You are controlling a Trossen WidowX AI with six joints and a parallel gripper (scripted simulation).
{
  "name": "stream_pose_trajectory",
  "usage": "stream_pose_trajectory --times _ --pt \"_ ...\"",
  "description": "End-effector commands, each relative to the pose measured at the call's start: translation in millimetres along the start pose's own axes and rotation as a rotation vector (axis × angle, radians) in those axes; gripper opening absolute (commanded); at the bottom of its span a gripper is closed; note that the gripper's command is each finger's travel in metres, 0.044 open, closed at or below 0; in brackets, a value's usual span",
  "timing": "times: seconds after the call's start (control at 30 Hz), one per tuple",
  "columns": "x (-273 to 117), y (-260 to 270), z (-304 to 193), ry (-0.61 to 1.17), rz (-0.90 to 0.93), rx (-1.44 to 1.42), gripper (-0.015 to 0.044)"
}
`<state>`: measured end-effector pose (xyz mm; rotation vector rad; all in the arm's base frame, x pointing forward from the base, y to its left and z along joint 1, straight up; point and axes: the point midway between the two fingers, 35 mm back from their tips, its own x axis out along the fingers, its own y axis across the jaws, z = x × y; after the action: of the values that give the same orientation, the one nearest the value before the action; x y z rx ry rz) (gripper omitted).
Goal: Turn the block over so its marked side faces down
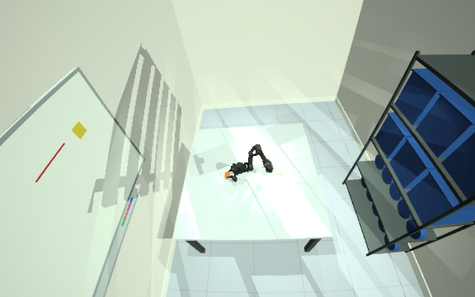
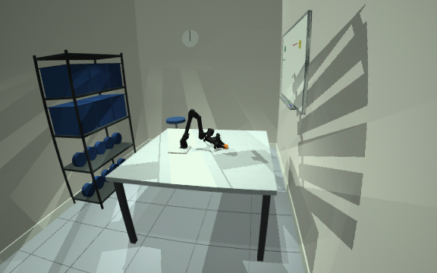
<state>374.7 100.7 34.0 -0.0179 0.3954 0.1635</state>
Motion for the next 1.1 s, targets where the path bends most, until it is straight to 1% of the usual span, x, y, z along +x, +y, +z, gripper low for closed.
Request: stream_pose_trajectory --times 0.0,0.6,1.07 --pt "-6.5 -1.7 -3.4 -0.031 -0.006 -0.003 0.0" --pt "-8.4 -1.8 -0.3 -0.051 -0.006 -0.003 0.0" --pt "-8.4 -1.8 -0.3 -0.051 -0.006 -0.003 0.0368"
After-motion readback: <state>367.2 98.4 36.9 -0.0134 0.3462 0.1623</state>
